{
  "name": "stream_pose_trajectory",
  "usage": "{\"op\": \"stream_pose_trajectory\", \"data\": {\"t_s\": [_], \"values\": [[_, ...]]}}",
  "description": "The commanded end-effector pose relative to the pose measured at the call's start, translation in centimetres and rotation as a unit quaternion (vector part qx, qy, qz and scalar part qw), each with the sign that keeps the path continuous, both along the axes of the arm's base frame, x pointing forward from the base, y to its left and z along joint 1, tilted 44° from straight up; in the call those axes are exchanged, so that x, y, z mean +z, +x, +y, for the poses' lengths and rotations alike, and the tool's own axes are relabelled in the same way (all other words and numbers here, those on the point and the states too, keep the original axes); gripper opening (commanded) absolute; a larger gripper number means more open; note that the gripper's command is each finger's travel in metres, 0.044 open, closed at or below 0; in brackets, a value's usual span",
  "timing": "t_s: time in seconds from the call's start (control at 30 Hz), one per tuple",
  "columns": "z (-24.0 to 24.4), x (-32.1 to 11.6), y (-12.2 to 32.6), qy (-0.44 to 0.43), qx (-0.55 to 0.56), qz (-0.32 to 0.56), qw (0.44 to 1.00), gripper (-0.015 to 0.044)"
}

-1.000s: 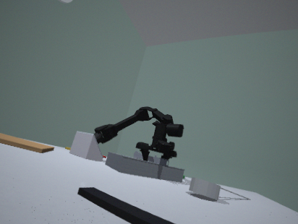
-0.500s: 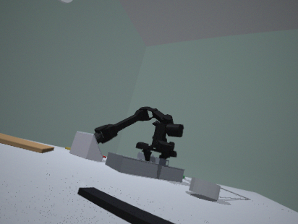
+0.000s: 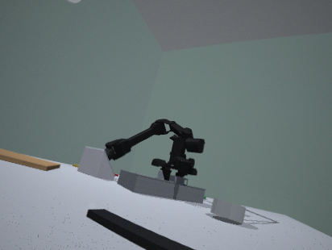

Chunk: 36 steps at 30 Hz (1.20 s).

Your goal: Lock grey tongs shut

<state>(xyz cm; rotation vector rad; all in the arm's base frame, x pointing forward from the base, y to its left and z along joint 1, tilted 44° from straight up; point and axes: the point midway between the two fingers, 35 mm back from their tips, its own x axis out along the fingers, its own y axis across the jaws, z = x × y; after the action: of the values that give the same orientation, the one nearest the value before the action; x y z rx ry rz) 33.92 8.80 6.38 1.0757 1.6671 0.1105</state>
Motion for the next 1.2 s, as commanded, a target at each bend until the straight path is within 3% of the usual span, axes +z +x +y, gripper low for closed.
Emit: {"op": "stream_pose_trajectory", "data": {"t_s": [0.0,0.53,0.77,1.07,1.17], "values": [[-0.1,0.0,0.0,-0.001,0.001,0.0,1.0,0.0128],[-0.1,0.0,0.0,-0.001,0.001,0.0,1.0,0.0021],[-0.5,0.5,0.1,-0.002,0.0,0.0,1.0,-0.015],[-8.3,8.5,0.1,-0.003,-0.003,0.001,1.0,-0.015],[-8.9,9.3,-0.1,-0.002,-0.003,0.002,1.0,-0.015]]}}
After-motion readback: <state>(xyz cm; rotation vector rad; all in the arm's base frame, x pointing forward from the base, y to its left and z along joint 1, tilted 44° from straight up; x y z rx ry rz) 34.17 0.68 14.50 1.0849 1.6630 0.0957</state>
